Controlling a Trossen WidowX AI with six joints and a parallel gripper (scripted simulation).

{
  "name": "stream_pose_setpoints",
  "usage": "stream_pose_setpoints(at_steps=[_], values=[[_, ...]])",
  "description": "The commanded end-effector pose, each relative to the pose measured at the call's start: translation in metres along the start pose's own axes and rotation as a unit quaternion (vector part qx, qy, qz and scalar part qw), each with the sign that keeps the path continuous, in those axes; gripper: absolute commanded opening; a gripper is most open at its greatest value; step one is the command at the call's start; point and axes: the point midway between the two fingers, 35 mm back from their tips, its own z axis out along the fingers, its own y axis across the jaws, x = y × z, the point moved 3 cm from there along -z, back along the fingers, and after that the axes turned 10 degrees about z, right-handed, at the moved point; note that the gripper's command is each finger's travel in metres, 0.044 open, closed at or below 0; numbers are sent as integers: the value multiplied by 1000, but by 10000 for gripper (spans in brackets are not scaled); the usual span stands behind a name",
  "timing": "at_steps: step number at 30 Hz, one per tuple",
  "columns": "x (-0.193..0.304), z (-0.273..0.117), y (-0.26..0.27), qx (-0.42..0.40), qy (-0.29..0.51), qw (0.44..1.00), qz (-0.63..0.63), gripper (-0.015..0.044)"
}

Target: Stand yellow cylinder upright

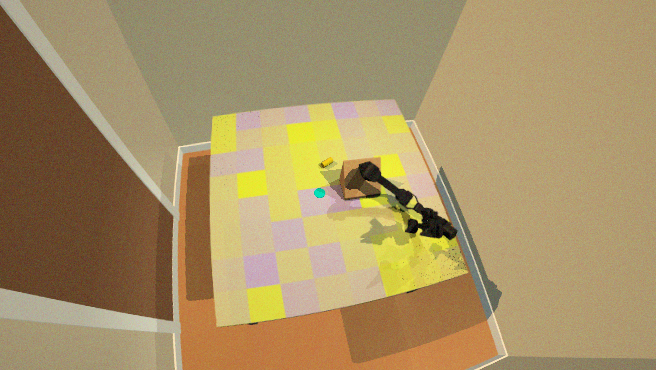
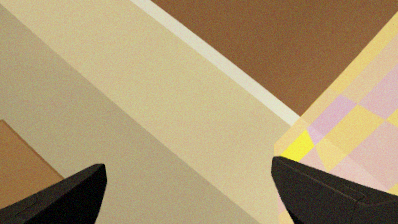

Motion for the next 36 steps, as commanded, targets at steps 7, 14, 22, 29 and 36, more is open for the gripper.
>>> stream_pose_setpoints(at_steps=[7,14,22,29,36], values=[[-32,75,32,74,-61,991,-90,309],[-92,163,50,188,-103,957,-198,309],[-176,247,41,327,-83,892,-300,309],[-255,300,8,437,-20,820,-369,309],[-332,330,-44,522,80,741,-414,309]])
